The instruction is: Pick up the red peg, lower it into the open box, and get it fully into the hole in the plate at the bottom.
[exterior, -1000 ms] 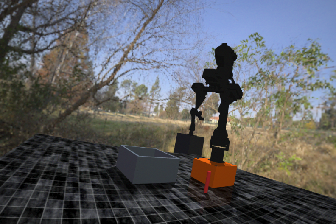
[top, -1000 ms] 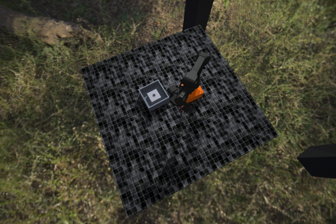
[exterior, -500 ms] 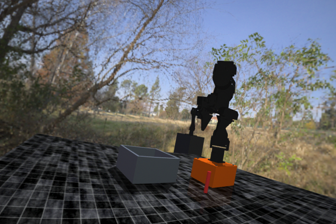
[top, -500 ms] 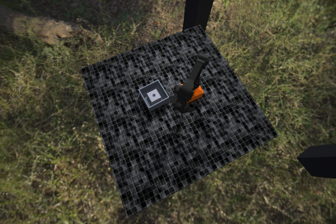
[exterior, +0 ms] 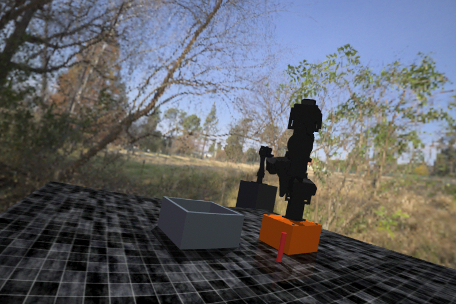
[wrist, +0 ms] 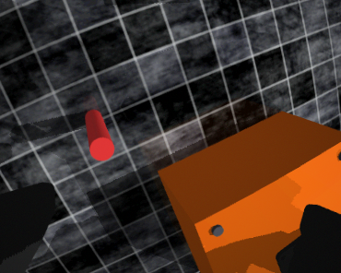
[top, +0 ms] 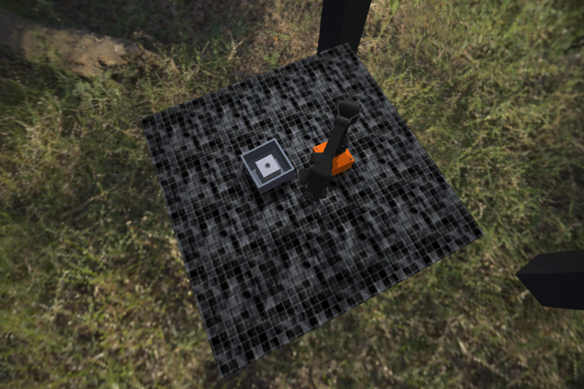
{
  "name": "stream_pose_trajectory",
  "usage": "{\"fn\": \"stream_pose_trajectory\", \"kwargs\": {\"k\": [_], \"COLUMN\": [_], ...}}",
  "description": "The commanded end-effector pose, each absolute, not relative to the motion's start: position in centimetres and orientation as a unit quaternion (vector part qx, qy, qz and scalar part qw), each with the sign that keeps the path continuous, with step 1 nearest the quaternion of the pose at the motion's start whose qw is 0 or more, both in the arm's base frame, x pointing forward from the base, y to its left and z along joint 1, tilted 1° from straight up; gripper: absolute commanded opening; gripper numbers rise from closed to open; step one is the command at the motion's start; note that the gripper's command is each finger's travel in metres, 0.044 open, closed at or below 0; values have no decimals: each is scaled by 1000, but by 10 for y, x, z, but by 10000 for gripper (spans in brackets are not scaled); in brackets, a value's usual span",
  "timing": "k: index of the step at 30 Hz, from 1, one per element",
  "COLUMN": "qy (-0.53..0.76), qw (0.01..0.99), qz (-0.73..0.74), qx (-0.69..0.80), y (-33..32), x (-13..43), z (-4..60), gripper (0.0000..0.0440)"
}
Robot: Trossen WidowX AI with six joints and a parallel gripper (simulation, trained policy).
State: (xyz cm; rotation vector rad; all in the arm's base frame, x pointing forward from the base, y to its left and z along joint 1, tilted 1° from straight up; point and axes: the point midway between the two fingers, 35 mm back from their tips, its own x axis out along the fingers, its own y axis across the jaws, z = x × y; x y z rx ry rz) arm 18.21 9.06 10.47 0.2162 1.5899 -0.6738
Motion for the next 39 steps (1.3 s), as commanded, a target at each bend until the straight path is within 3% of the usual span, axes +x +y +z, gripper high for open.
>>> {"fn": "stream_pose_trajectory", "kwargs": {"k": [1, 27, 30, 39], "qy": [702, 669, 668, 675], "qw": [632, 644, 644, 631], "qz": [-315, -350, -351, -364], "qx": [98, 125, 124, 114], "y": [91, 92, 91, 86], "x": [179, 183, 181, 171], "z": [91, -15, -25, -44], "gripper": [440, 436, 393, 159]}}
